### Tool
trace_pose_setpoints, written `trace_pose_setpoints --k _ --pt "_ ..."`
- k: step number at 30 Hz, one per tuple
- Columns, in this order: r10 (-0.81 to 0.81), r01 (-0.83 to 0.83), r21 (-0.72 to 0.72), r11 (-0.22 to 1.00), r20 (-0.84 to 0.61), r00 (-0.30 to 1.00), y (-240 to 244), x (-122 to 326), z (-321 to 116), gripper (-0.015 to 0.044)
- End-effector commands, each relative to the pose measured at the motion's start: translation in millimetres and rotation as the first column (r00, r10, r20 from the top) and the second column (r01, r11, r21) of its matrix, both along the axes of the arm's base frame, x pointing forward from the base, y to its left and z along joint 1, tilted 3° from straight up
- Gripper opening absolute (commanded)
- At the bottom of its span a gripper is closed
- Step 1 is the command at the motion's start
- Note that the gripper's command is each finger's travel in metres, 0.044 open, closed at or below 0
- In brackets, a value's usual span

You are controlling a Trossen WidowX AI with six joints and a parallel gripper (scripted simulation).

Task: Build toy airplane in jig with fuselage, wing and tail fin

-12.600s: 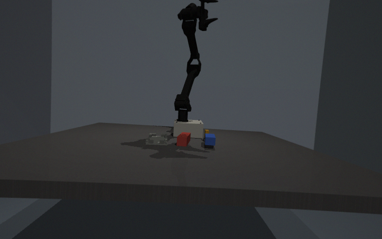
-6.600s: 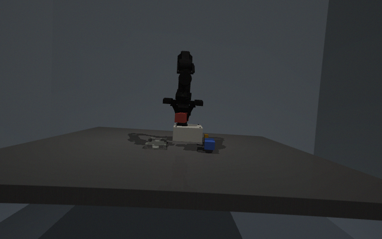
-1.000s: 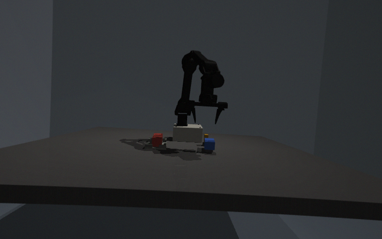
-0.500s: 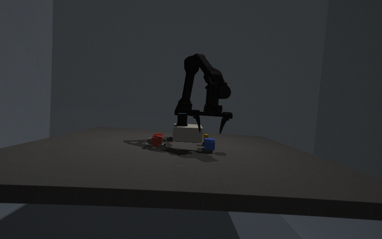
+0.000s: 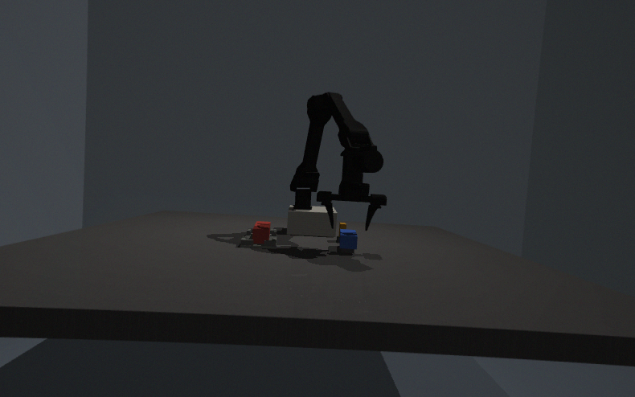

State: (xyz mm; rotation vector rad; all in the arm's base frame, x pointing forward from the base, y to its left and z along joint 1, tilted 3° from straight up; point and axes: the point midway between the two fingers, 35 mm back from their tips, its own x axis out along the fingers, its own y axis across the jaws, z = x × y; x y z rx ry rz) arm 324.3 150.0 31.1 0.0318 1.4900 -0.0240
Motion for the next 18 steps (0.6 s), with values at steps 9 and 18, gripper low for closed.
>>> trace_pose_setpoints --k 9,18 --pt "-0.003 0.003 -0.007 1.0 -0.003 1.0 -2 0 -21 0.044" --pt "-0.003 0.003 -0.008 1.0 -0.004 1.0 -2 1 -34 0.044"
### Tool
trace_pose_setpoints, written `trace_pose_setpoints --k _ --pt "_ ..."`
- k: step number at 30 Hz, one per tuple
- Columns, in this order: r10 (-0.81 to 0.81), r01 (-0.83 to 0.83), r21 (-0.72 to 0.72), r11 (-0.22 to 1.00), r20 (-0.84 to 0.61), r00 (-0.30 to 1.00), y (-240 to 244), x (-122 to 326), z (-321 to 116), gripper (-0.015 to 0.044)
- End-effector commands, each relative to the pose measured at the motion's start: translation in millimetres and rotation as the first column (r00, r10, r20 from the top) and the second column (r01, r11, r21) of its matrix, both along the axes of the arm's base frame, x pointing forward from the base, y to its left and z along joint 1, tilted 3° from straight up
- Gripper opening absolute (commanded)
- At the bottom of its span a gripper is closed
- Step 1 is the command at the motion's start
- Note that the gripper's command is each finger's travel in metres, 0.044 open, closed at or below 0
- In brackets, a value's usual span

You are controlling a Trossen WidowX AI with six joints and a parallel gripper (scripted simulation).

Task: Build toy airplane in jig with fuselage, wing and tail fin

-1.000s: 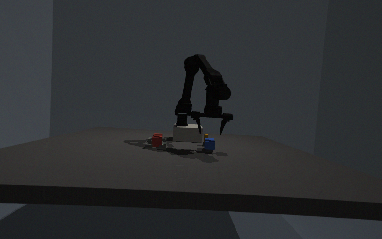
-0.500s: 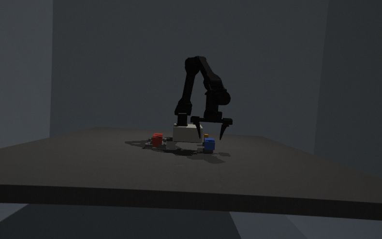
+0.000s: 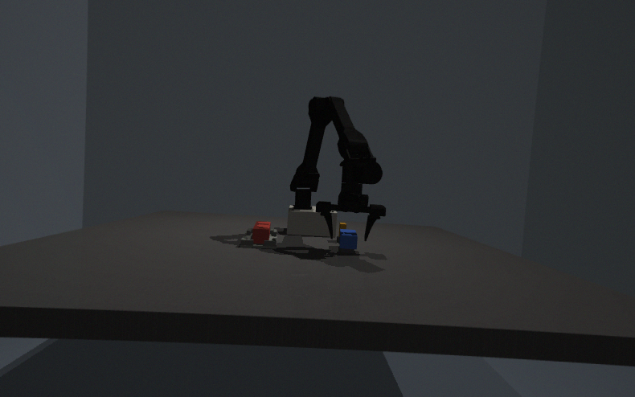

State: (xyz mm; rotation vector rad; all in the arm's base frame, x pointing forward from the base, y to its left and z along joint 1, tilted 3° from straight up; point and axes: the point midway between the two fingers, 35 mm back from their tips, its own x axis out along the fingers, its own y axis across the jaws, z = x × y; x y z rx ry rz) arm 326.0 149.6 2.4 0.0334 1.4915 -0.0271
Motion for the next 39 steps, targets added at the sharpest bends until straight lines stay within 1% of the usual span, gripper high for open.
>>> trace_pose_setpoints --k 1,10,18,23,24,39 --pt "0.0 0.0 -0.007 1.0 -0.002 1.0 -2 -1 -5 0.044" --pt "0.0 0.0 -0.007 1.0 -0.002 1.0 -2 -1 -5 0.0204" --pt "0.0 0.0 -0.007 1.0 -0.002 1.0 -2 -1 -5 0.015" --pt "0.005 -0.005 -0.009 1.0 -0.005 1.0 -1 -1 1 0.0019" --pt "0.007 -0.007 -0.01 1.0 -0.006 1.0 -1 -1 4 0.0" --pt "0.037 -0.038 -0.018 0.999 -0.017 0.999 0 -3 44 0.0"
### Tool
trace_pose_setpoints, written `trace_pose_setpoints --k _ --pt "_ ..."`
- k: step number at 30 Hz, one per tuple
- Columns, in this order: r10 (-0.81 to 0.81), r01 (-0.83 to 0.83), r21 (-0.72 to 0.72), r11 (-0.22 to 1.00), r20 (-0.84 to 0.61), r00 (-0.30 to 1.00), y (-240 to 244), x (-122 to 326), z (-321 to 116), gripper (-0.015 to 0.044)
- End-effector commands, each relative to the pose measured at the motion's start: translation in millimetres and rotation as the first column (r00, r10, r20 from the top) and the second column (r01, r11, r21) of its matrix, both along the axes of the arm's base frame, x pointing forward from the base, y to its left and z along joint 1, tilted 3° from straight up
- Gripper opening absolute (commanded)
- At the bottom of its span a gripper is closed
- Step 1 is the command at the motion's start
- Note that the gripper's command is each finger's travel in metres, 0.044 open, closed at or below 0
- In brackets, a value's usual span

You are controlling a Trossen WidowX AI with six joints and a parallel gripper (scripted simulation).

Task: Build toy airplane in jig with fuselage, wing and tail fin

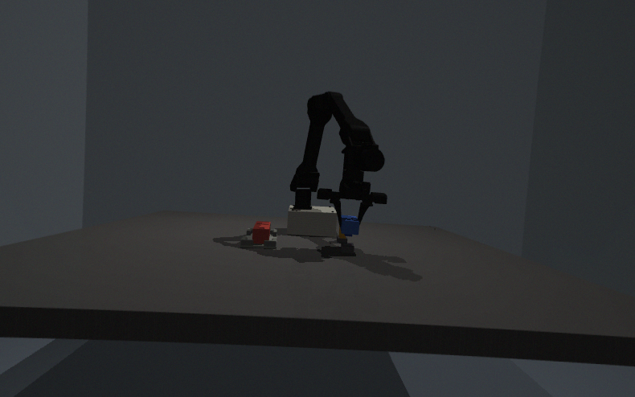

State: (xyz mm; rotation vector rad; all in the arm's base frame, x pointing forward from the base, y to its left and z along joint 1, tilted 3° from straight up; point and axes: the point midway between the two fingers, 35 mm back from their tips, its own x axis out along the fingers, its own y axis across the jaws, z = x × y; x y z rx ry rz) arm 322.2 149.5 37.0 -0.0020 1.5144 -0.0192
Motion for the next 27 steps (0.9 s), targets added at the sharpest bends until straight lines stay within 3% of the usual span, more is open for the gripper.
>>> trace_pose_setpoints --k 1,27 --pt "0.009 -0.009 0.001 1.0 0.007 1.0 1 1 13 0.0" --pt "-0.03 0.03 0.013 0.999 0.021 0.999 -1 -6 87 0.0"
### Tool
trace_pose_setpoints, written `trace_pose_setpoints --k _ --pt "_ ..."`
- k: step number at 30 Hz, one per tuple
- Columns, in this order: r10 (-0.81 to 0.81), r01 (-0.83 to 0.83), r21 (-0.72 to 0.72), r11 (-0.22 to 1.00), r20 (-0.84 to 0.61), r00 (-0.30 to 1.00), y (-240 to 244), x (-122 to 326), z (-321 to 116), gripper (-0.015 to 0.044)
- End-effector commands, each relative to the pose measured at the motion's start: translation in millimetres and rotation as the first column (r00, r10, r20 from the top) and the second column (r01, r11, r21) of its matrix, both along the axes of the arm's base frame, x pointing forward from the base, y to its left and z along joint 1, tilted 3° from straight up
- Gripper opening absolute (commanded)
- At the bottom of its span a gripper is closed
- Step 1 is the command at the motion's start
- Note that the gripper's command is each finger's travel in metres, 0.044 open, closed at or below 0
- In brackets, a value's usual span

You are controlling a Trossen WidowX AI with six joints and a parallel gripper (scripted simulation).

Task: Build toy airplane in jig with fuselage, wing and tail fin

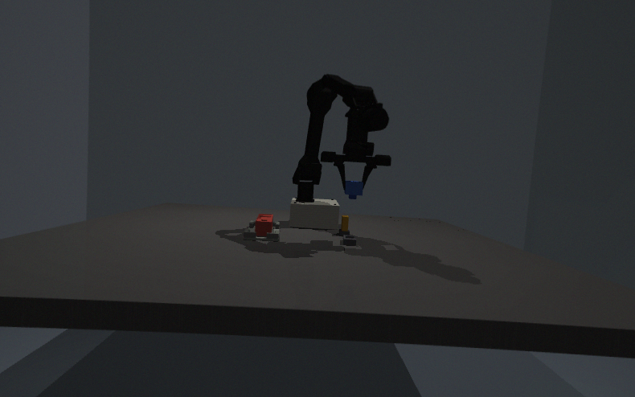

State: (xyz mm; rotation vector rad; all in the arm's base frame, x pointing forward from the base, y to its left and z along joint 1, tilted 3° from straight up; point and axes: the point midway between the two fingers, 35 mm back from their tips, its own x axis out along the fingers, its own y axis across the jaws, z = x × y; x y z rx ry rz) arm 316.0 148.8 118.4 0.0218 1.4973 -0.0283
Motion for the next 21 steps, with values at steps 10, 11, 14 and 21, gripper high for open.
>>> trace_pose_setpoints --k 10,11,14,21 --pt "-0.144 0.144 0.01 0.989 0.003 0.99 -31 3 2 0.0" --pt "-0.159 0.159 0.011 0.987 0.003 0.987 -35 3 1 0.0" --pt "-0.203 0.203 0.013 0.979 0.002 0.979 -44 3 0 0.0" --pt "-0.304 0.304 0.019 0.952 0.0 0.953 -68 2 -3 0.0"
